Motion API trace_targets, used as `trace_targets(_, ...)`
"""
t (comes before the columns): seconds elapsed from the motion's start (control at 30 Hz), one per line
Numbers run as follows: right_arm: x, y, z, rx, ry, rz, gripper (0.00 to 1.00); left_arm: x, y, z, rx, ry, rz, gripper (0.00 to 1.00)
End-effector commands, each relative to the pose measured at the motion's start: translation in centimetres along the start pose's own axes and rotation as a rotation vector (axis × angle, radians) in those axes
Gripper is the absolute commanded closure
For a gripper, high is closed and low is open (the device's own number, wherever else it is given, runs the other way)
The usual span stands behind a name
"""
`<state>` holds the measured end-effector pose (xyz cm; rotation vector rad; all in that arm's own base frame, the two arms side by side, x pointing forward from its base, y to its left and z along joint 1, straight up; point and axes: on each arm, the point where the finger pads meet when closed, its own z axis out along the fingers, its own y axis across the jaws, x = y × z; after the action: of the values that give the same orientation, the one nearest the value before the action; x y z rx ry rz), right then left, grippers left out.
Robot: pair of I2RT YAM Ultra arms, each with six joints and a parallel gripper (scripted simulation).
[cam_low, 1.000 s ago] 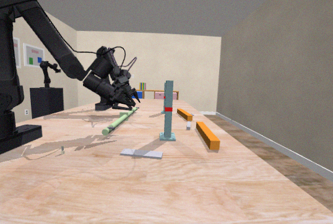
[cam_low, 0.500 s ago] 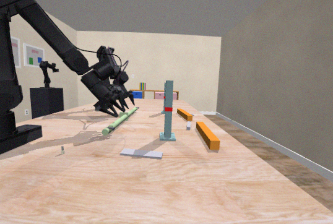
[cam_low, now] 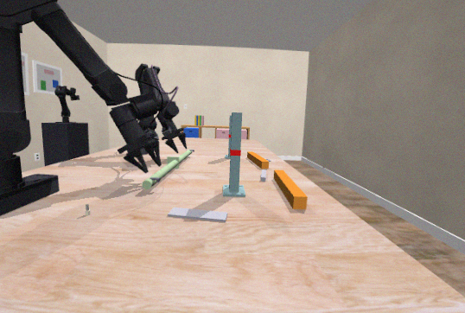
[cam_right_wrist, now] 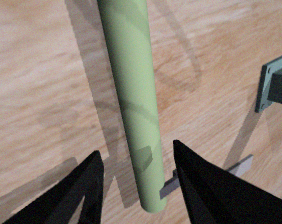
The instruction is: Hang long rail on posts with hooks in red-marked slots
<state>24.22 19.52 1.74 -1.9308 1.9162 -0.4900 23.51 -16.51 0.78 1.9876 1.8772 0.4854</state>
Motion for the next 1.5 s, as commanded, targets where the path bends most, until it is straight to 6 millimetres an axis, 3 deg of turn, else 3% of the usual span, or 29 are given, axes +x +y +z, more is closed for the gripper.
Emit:
trace_targets(0.0,-0.7,-0.9,-0.7,0.02,-0.003,-0.007,0.52,-1.1,1.6,-0.7,-0.034,-0.019,0.002,0.52)
trace_targets(0.23,-0.1,-1.0,0.7,0.017,0.007,-0.006,0.52,-0.7,1.3,-0.6,-0.028,-0.011,0.001,0.52)
trace_targets(0.5,-0.2,-1.0,1.8,0.011,0.001,-0.006,0.52,-1.5,2.8,0.6,-0.039,-0.017,-0.002,0.52)
trace_targets(0.9,0.2,-0.6,3.4,0.004,0.008,-0.01,0.52,-1.3,2.4,2.2,-0.027,-0.016,0.002,0.52)
trace_targets(1.27,0.4,-0.5,3.4,0.0,0.016,-0.009,0.52,-1.3,2.5,3.2,-0.029,-0.014,0.002,0.52)
trace_targets(1.47,-0.1,-1.0,3.1,0.015,0.006,-0.005,0.61,-1.3,2.6,3.1,-0.033,-0.016,0.0,0.52)
